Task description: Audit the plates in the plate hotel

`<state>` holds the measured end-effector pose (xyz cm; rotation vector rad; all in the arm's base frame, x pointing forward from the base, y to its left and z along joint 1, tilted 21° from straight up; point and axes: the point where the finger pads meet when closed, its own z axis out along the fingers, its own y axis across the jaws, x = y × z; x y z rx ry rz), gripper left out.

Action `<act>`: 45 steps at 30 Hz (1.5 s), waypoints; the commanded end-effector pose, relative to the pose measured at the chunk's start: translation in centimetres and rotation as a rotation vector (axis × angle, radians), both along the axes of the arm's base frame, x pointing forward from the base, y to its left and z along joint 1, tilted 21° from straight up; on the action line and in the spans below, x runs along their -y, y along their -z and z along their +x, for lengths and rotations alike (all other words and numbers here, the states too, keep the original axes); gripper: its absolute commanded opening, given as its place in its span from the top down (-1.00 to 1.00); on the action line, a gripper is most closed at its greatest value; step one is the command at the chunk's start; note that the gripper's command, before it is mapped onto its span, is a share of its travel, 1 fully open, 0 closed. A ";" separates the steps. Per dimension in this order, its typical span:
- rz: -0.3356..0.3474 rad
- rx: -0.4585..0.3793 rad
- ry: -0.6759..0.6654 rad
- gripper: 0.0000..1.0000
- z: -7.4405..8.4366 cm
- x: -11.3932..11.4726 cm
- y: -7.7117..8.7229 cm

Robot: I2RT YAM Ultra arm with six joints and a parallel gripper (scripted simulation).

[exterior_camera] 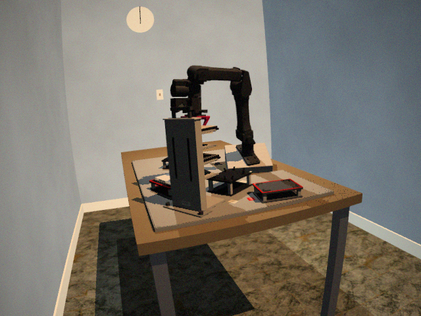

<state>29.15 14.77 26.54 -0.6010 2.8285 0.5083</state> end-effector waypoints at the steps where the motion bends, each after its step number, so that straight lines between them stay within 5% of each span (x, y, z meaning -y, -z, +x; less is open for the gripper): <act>1: -0.034 -0.044 -0.040 -0.71 -1.0 0.0 -0.6; 11: -0.056 0.037 -0.248 -0.71 -3.6 -2.1 -1.2; 45: -0.056 0.037 -0.248 -0.71 -11.1 -8.4 -2.9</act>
